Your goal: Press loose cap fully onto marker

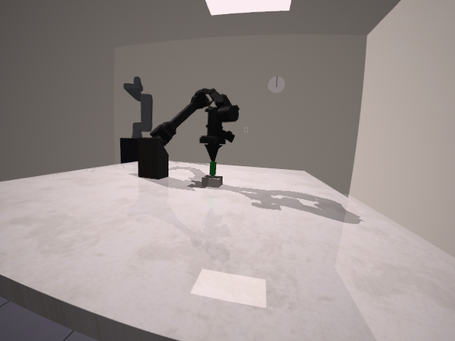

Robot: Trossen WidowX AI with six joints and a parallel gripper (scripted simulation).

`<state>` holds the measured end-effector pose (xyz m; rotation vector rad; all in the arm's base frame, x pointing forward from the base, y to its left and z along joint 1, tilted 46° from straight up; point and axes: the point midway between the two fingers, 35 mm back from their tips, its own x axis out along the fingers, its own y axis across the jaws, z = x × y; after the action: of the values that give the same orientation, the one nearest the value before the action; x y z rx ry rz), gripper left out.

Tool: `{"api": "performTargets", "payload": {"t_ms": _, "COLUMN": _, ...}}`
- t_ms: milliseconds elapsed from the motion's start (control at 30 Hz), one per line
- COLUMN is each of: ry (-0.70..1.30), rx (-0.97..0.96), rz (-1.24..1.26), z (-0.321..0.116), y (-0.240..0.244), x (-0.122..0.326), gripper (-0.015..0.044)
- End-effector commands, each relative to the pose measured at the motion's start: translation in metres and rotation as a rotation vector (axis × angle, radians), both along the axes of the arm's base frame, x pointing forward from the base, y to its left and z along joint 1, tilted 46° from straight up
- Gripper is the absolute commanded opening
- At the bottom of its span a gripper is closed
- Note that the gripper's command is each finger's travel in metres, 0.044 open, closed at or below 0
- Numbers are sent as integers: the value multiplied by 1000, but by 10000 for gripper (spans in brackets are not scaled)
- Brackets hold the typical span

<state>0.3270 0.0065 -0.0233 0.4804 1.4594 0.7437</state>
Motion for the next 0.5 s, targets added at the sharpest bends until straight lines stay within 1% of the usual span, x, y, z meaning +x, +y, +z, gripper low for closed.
{"api": "performTargets", "payload": {"t_ms": 0, "ry": 4, "rx": 5, "rz": -2, "z": -5, "y": 5, "x": 0, "gripper": 0}}
{"api": "performTargets", "payload": {"t_ms": 267, "ry": 0, "rx": -1, "rz": 0, "z": 5, "y": -6, "x": 2, "gripper": 0}}
{"api": "performTargets", "payload": {"t_ms": 400, "ry": 6, "rx": -3, "rz": -1, "z": 46, "y": -48, "x": 5, "gripper": 0}}
{"api": "performTargets", "payload": {"t_ms": 467, "ry": 8, "rx": -2, "rz": -1, "z": 60, "y": -61, "x": 3, "gripper": 0}}
